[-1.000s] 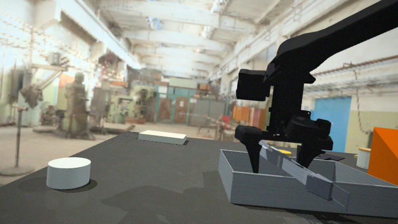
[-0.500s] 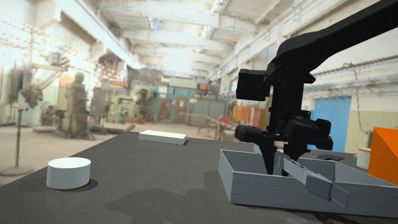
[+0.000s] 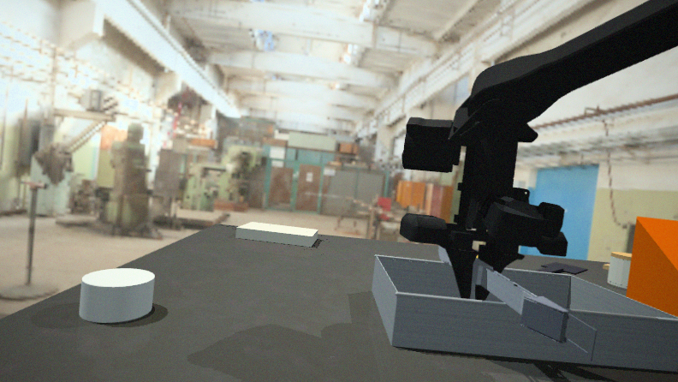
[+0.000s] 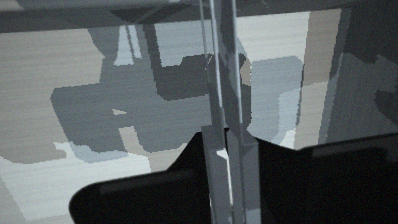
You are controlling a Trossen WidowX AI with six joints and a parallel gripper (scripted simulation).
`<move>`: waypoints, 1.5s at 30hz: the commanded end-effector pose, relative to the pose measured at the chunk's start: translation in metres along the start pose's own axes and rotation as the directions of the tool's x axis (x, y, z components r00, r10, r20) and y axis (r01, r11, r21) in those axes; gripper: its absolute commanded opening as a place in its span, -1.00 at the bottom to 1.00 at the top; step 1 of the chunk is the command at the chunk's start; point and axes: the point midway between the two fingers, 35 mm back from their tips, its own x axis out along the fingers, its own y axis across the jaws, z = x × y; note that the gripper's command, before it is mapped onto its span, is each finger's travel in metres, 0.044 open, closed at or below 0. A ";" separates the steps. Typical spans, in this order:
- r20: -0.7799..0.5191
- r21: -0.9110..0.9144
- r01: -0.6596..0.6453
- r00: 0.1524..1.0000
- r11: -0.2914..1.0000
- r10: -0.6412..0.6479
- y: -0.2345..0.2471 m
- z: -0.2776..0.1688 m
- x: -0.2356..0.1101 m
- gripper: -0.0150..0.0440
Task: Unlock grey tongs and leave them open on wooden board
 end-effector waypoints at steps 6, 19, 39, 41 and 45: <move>-0.002 0.025 0.007 1.000 1.000 -0.007 -0.005 -0.003 -0.033 -1.00; 0.004 0.089 0.021 1.000 0.996 -0.021 0.001 -0.002 -0.131 -1.00; -0.017 0.330 0.037 0.999 0.943 -0.033 -0.004 0.082 -0.132 -1.00; -0.019 0.366 0.040 0.999 0.930 -0.035 -0.004 0.096 -0.133 -1.00; -0.020 0.435 0.045 0.999 0.900 -0.040 0.000 0.123 -0.133 -1.00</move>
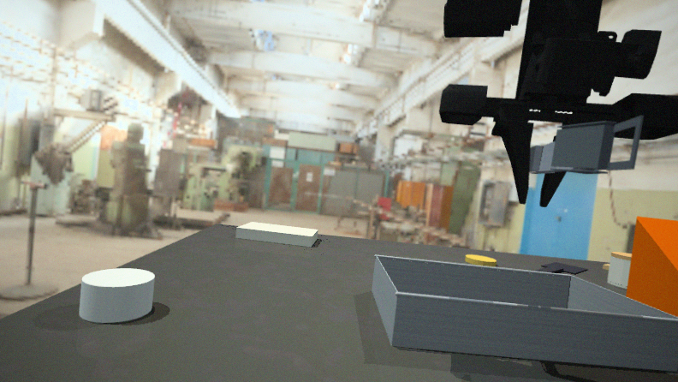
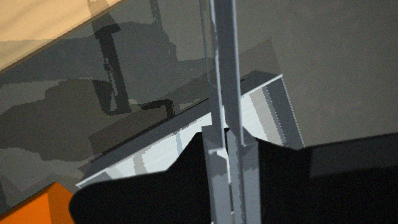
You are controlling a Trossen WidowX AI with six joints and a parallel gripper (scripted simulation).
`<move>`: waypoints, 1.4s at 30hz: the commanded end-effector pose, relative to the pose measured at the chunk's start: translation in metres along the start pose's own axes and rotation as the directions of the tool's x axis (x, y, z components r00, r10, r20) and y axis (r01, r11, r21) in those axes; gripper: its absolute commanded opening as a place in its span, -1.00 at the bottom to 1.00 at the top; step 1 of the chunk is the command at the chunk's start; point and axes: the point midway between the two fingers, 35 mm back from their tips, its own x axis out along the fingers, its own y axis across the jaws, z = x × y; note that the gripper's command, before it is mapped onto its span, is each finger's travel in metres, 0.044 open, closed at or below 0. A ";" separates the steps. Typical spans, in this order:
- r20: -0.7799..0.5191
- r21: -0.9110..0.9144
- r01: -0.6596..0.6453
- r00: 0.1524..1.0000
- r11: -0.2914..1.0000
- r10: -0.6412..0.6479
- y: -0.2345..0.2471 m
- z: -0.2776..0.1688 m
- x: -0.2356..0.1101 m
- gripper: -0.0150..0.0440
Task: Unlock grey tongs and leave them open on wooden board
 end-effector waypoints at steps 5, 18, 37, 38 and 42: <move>0.009 0.146 0.017 1.000 0.989 -0.019 0.031 0.047 -0.006 -1.00; 0.025 0.335 0.012 0.999 0.942 -0.022 0.078 0.100 -0.007 -1.00; 0.014 0.562 0.015 1.000 0.827 -0.027 0.130 0.145 -0.006 -1.00; 0.014 0.578 0.014 1.000 0.816 -0.027 0.134 0.148 -0.006 -1.00; 0.016 0.641 0.011 1.000 0.768 -0.027 0.151 0.159 -0.006 -1.00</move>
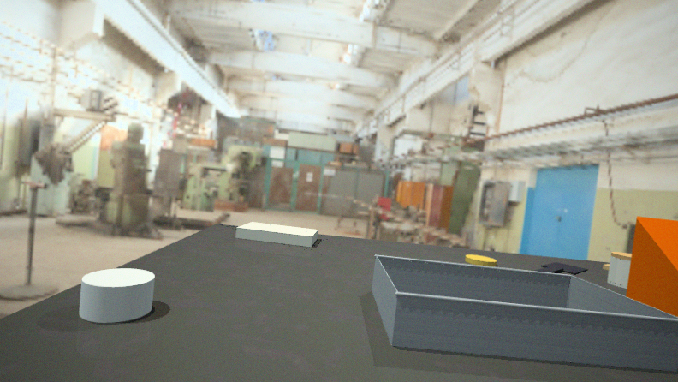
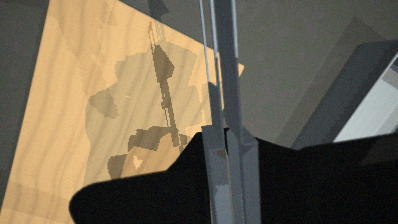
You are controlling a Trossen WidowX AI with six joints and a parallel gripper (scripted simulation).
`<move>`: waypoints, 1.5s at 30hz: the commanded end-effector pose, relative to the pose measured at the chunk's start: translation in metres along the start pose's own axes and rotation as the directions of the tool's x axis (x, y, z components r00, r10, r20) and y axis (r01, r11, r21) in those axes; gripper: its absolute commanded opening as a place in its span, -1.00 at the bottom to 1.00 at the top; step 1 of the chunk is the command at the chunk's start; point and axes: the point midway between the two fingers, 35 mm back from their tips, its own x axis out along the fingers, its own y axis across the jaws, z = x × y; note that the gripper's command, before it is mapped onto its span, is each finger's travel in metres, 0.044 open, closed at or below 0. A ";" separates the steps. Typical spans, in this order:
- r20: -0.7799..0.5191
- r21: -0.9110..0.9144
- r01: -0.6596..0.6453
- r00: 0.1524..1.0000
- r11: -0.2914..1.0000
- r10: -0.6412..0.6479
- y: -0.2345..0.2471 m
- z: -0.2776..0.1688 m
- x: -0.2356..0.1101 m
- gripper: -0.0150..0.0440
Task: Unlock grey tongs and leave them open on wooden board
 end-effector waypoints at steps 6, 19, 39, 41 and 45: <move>0.014 0.171 0.005 1.000 0.985 -0.007 0.046 -0.006 -0.005 -1.00; 0.027 0.415 -0.025 1.000 0.909 0.015 0.108 -0.024 -0.012 -1.00; 0.036 0.581 -0.056 0.998 0.812 0.043 0.149 -0.045 -0.019 -1.00; 0.036 0.581 -0.056 0.998 0.812 0.043 0.149 -0.045 -0.019 -1.00; 0.033 0.574 -0.024 0.999 0.819 0.006 0.147 -0.047 -0.015 -1.00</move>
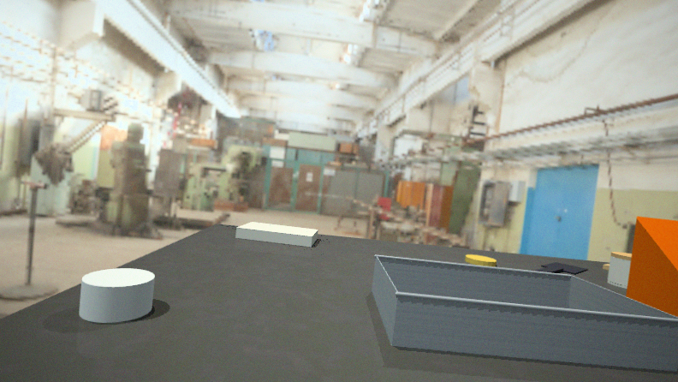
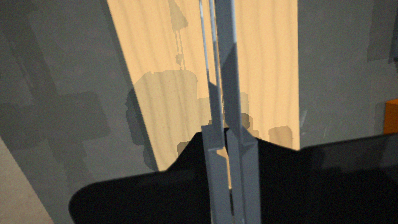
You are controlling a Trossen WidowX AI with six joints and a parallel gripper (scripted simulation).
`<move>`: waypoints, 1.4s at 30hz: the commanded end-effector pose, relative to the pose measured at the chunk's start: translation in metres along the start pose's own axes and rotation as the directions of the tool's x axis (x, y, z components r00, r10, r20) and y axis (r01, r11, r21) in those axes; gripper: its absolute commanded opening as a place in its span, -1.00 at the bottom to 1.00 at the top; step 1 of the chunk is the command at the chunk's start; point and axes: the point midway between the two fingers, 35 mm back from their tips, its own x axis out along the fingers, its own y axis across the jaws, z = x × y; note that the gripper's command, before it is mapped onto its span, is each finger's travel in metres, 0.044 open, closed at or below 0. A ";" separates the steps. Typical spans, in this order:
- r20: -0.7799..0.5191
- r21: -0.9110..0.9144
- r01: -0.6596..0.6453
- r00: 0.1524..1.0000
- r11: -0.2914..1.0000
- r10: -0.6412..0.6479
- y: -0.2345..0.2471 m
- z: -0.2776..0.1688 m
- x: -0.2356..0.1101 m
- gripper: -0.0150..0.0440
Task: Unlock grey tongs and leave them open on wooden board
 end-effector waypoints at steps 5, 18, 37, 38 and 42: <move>0.087 -0.034 0.103 0.991 0.994 -0.099 -0.007 -0.005 0.009 -1.00; 0.321 -0.061 0.259 0.920 0.964 -0.227 -0.017 -0.006 0.023 -1.00; 0.674 -0.043 0.268 0.719 0.962 -0.171 -0.011 -0.009 0.019 -1.00; 0.690 -0.042 0.262 0.705 0.964 -0.161 -0.010 -0.009 0.018 -1.00; 0.749 -0.038 0.228 0.651 0.973 -0.123 -0.007 -0.011 0.014 -1.00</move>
